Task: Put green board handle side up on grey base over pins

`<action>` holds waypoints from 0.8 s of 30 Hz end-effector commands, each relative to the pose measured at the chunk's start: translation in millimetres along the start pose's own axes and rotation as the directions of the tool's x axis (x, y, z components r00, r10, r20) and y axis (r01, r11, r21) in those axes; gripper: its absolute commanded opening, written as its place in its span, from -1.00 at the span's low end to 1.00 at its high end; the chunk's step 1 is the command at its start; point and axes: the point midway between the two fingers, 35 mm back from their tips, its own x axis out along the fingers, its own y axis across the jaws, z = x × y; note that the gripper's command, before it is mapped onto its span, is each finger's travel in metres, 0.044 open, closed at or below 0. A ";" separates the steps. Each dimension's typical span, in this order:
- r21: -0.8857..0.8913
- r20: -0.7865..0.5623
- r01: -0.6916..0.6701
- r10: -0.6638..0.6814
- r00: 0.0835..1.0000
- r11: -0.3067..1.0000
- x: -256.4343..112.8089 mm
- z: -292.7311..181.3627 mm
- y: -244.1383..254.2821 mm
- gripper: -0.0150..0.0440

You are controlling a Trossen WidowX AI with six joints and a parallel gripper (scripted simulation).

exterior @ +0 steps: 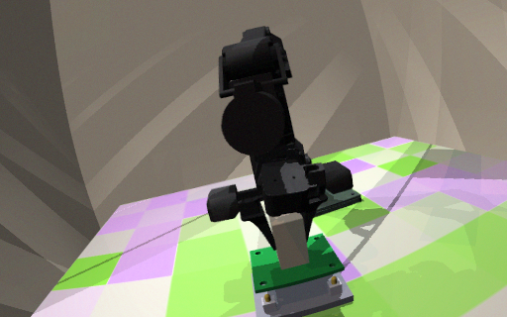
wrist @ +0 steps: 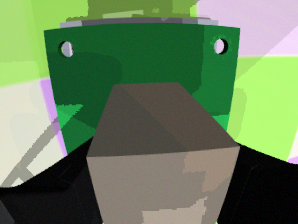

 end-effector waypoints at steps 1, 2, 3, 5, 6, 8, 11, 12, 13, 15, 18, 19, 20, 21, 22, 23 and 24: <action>-0.003 -0.001 0.001 -0.001 1.000 1.000 5.8 -0.3 0.3 -0.49; -0.003 -0.001 0.001 -0.001 1.000 1.000 7.0 -0.3 0.3 -0.49; -0.003 -0.001 0.001 -0.001 1.000 1.000 8.1 -0.3 0.4 -0.49; -0.002 -0.001 0.001 -0.001 1.000 1.000 10.2 -0.3 0.4 -0.49; -0.001 -0.001 0.001 -0.001 1.000 1.000 10.9 -0.3 0.4 -0.49; -0.001 -0.001 0.000 0.000 1.000 1.000 8.9 -0.1 0.3 -0.49; -0.001 0.000 0.000 0.000 1.000 1.000 6.8 -0.1 0.3 -0.49; -0.001 0.000 0.000 0.000 1.000 1.000 6.8 -0.1 0.3 -0.49; -0.001 0.000 0.000 0.000 1.000 1.000 6.8 -0.1 0.3 -0.49; -0.001 0.000 0.000 0.000 1.000 1.000 6.8 -0.1 0.3 -0.49; 0.000 0.000 0.000 0.000 1.000 1.000 8.1 0.1 0.3 -0.49; 0.000 0.000 0.000 0.000 1.000 1.000 9.0 0.2 0.3 -0.49; 0.000 0.000 0.000 0.000 1.000 1.000 9.6 0.3 0.2 -0.49; 0.001 0.000 0.000 0.000 1.000 1.000 9.9 0.5 0.2 -0.49; 0.001 0.000 0.000 0.000 1.000 1.000 10.0 0.6 0.2 -0.49; 0.001 0.000 0.000 0.000 1.000 1.000 10.3 0.7 0.1 -0.49; 0.002 0.000 0.000 0.000 1.000 1.000 10.6 0.7 0.1 -0.49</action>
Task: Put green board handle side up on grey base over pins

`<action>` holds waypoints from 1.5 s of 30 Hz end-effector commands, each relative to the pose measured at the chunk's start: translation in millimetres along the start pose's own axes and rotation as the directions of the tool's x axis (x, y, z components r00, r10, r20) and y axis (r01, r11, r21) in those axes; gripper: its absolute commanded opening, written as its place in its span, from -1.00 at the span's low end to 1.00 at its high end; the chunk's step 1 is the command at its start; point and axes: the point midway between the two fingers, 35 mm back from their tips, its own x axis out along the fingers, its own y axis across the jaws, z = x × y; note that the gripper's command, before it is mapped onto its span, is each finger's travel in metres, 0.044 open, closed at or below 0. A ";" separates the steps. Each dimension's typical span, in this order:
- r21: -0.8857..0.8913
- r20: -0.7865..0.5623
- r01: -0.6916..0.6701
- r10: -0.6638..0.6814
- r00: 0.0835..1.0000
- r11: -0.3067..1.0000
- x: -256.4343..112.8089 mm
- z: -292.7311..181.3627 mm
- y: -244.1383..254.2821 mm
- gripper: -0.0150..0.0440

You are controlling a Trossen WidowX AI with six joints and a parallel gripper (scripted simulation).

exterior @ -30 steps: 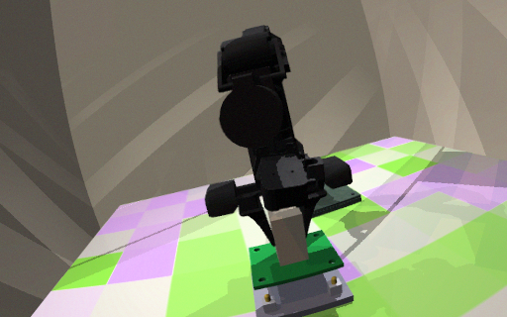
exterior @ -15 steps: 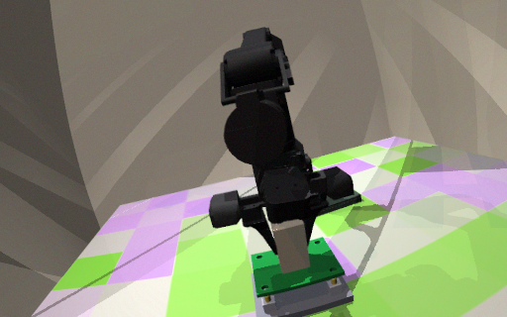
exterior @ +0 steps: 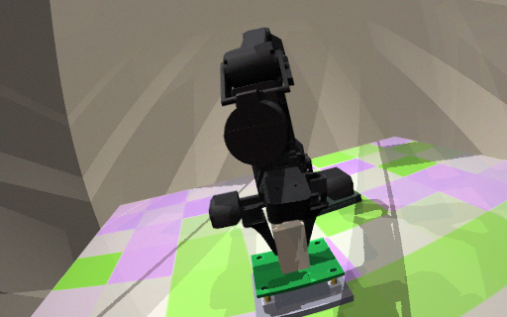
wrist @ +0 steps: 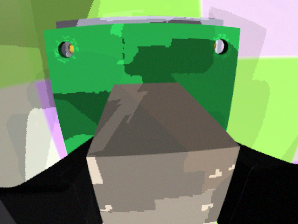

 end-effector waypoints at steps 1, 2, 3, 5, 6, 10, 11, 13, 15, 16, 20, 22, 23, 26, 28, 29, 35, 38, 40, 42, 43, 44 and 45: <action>0.003 0.001 0.000 0.000 1.000 1.000 1.8 0.6 -0.2 -0.49; 0.004 0.001 0.000 0.000 1.000 1.000 2.2 0.6 -0.2 -0.49; 0.004 0.001 0.000 0.000 1.000 1.000 2.6 0.7 -0.2 -0.49; 0.005 0.001 0.000 0.000 1.000 1.000 3.3 0.6 -0.2 -0.49; 0.005 0.001 0.000 0.000 1.000 1.000 3.6 0.6 -0.2 -0.49; 0.005 0.001 0.000 0.000 1.000 1.000 4.9 0.3 -0.1 -0.49; 0.005 0.001 0.000 0.000 1.000 1.000 5.2 0.2 -0.1 -0.49; 0.005 0.001 0.000 0.000 1.000 1.000 5.9 0.1 -0.1 -0.49; 0.004 0.001 0.000 0.000 1.000 1.000 6.5 0.1 -0.1 -0.49; 0.004 0.001 0.000 0.000 1.000 1.000 6.8 0.2 -0.1 -0.49; 0.003 0.001 0.000 0.000 1.000 1.000 8.2 0.4 -0.1 -0.49; 0.002 0.001 0.000 0.000 1.000 1.000 8.9 0.5 -0.1 -0.49; 0.002 0.001 0.000 0.000 1.000 1.000 9.3 0.6 -0.1 -0.49; 0.001 0.001 0.000 0.000 1.000 1.000 10.3 0.6 -0.1 -0.49; 0.002 0.000 0.000 0.000 1.000 1.000 8.8 0.2 0.0 -0.31; 0.002 0.000 0.000 0.000 1.000 1.000 8.8 0.2 0.0 -0.22; 0.002 0.000 0.000 0.000 1.000 1.000 8.8 0.2 0.0 0.31; 0.002 0.000 0.000 0.000 1.000 1.000 8.8 0.2 0.0 0.58; 0.002 0.000 0.000 0.000 1.000 1.000 8.8 0.2 0.0 0.75; 0.002 0.000 0.000 0.000 1.000 1.000 8.1 0.2 -0.1 0.93; 0.002 0.000 0.000 0.000 1.000 1.000 5.9 0.4 -0.1 1.00; 0.002 0.000 0.000 0.000 1.000 1.000 2.2 0.5 -0.1 1.00; 0.002 0.000 0.000 0.000 1.000 1.000 -2.2 0.7 -0.2 1.00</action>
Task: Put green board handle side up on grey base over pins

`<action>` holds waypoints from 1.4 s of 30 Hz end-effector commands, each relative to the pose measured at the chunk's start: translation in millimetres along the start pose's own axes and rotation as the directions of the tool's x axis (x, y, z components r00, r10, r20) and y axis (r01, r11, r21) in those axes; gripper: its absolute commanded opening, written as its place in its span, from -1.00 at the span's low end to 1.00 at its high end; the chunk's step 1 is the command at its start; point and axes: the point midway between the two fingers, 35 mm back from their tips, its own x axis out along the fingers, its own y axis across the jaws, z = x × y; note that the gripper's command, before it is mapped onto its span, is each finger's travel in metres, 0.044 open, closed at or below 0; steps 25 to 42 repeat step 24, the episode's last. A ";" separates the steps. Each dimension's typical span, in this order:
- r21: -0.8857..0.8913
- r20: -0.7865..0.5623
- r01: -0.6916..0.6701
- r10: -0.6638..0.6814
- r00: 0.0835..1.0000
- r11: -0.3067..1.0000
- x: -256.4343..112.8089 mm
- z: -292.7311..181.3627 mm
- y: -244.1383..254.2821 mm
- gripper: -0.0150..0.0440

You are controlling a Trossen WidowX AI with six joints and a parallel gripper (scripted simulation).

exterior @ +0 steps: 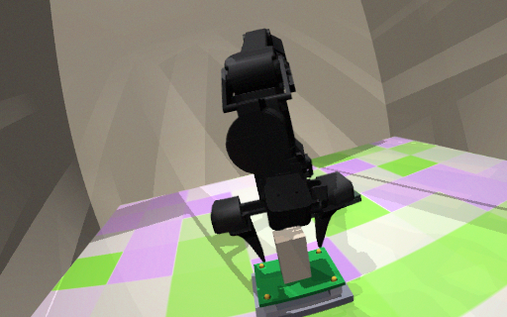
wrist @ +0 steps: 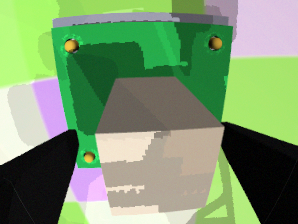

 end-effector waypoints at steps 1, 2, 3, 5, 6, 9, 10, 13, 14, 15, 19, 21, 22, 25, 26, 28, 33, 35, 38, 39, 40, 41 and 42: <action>0.000 0.007 0.002 -0.002 1.000 1.000 -14.1 1.7 -0.4 1.00; 0.000 0.007 0.002 -0.002 1.000 1.000 -18.5 1.6 -0.4 1.00; 0.000 0.007 0.002 -0.002 1.000 1.000 -22.9 1.5 -0.4 1.00; 0.000 0.007 0.001 -0.001 1.000 1.000 -31.8 1.1 -0.3 1.00; 0.000 0.007 0.001 -0.001 1.000 1.000 -35.5 0.9 -0.2 1.00; 0.000 0.007 0.001 -0.001 1.000 1.000 -38.4 0.6 -0.2 1.00; 0.000 0.007 0.001 -0.001 1.000 1.000 -38.4 0.6 -0.2 1.00; 0.000 0.006 0.001 -0.001 1.000 1.000 -54.3 0.2 -0.1 1.00; 0.000 0.005 0.002 -0.002 1.000 1.000 -65.6 -0.8 0.0 1.00; 0.000 0.004 0.002 -0.002 1.000 1.000 -74.3 -1.9 0.2 1.00; 0.000 0.004 0.002 -0.002 1.000 1.000 -81.3 -2.9 0.4 1.00; 0.000 0.004 0.002 -0.002 1.000 1.000 -81.3 -2.9 0.4 1.00; 0.000 0.004 0.002 -0.002 1.000 1.000 -81.3 -2.9 0.4 1.00; 0.000 0.004 0.002 -0.002 1.000 1.000 -81.3 -2.9 0.4 1.00; 0.000 0.004 0.002 -0.002 1.000 1.000 -81.3 -2.9 0.4 1.00; 0.000 0.004 0.002 -0.002 1.000 1.000 -81.3 -2.9 0.4 1.00; 0.000 0.004 0.002 -0.002 1.000 1.000 -81.3 -2.9 0.4 1.00; 0.000 0.004 0.002 -0.002 1.000 1.000 -81.3 -2.9 0.4 1.00; 0.000 0.004 0.002 -0.002 1.000 1.000 -81.3 -2.9 0.4 1.00; 0.000 0.004 0.002 -0.002 1.000 1.000 -81.3 -2.9 0.4 1.00; 0.000 0.004 0.002 -0.002 1.000 1.000 -81.3 -2.9 0.4 1.00; 0.000 0.004 0.002 -0.002 1.000 1.000 -81.3 -2.9 0.4 1.00; 0.000 0.004 0.002 -0.002 1.000 1.000 -81.3 -2.9 0.4 1.00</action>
